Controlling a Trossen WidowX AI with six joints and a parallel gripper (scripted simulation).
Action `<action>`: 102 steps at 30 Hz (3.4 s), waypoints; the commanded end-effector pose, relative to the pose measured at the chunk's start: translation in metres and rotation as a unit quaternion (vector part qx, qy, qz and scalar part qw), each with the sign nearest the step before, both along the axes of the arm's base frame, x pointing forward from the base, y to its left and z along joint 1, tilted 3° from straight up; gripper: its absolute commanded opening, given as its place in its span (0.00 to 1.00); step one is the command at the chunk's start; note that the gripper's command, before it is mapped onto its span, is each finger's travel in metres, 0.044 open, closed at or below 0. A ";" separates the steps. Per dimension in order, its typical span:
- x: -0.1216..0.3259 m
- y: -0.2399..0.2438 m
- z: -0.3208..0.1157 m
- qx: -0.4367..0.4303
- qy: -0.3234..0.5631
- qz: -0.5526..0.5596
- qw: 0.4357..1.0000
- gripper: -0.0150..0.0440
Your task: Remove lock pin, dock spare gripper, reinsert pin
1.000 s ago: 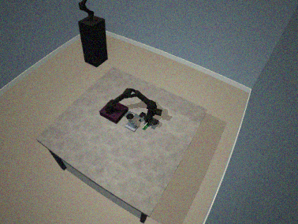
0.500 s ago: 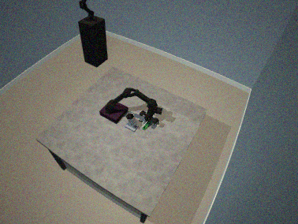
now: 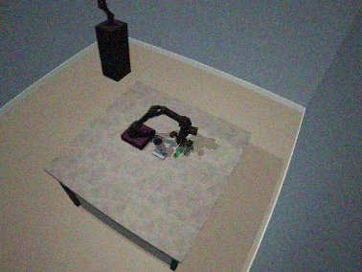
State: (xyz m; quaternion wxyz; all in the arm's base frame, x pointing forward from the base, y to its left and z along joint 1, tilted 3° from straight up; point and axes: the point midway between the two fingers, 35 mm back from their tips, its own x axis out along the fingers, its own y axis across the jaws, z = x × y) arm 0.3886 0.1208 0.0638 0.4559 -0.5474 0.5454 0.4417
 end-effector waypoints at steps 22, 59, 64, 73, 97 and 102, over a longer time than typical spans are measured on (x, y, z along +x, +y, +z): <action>-0.038 0.008 0.010 0.001 0.002 0.016 1.000 0.25; -0.098 0.015 -0.032 0.003 0.007 0.031 0.999 0.25; -0.097 0.012 -0.032 0.003 0.008 0.031 0.999 0.25; -0.095 0.006 -0.029 0.003 0.008 0.031 0.999 0.25; -0.098 -0.010 -0.032 0.003 0.012 0.031 0.999 0.25; -0.098 -0.012 -0.031 0.004 0.012 0.030 0.999 0.25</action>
